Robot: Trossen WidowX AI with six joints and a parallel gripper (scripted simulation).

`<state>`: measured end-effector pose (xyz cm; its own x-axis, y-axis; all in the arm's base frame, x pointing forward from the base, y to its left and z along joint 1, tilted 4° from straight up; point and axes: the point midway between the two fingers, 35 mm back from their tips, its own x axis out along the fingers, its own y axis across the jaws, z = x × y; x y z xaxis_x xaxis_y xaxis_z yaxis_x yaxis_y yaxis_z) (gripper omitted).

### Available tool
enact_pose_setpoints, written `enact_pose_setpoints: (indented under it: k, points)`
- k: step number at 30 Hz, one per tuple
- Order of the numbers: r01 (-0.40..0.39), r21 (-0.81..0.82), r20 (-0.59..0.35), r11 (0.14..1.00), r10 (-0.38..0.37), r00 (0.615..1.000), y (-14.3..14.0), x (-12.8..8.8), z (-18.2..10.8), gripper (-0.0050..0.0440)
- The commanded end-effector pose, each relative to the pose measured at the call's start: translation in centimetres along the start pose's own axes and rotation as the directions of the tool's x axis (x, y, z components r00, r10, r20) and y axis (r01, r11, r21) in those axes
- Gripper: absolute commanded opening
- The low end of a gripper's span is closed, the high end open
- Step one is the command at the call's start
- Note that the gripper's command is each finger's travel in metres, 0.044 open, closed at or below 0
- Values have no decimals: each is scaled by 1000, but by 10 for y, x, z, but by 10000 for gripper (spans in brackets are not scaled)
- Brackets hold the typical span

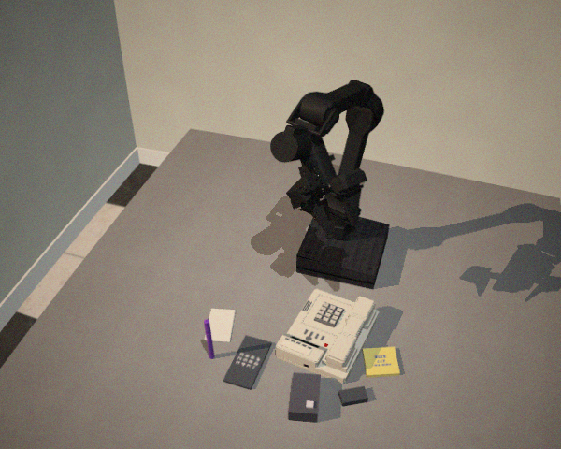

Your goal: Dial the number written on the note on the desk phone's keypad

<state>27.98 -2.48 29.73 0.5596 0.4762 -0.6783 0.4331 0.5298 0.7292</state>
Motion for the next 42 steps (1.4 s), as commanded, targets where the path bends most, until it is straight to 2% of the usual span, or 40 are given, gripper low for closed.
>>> enact_pose_setpoints:
  k: [1, 4, 7, 11, 14, 16, 19, 21, 23, 42]
  points:
    - [14, -3, -11, 1000, -14, 1000, -1, 5, 1, 440]
    - [86, -23, -67, 996, -87, 994, -4, 33, 5, 440]
    - [208, -83, -144, 975, -218, 965, -8, 84, 4, 440]
    - [363, -207, -205, 909, -403, 892, -16, 155, -11, 440]
    - [469, -300, -196, 831, -535, 822, -25, 205, -26, 440]
    - [469, -300, -196, 831, -535, 822, -25, 205, -26, 440]
    - [551, -385, -154, 740, -641, 752, -34, 249, -44, 440]
    - [578, -417, -130, 701, -676, 725, -39, 265, -52, 440]
    - [587, -428, -121, 687, -688, 716, -40, 270, -55, 440]
    - [587, -428, -121, 687, -688, 716, -40, 270, -55, 440]
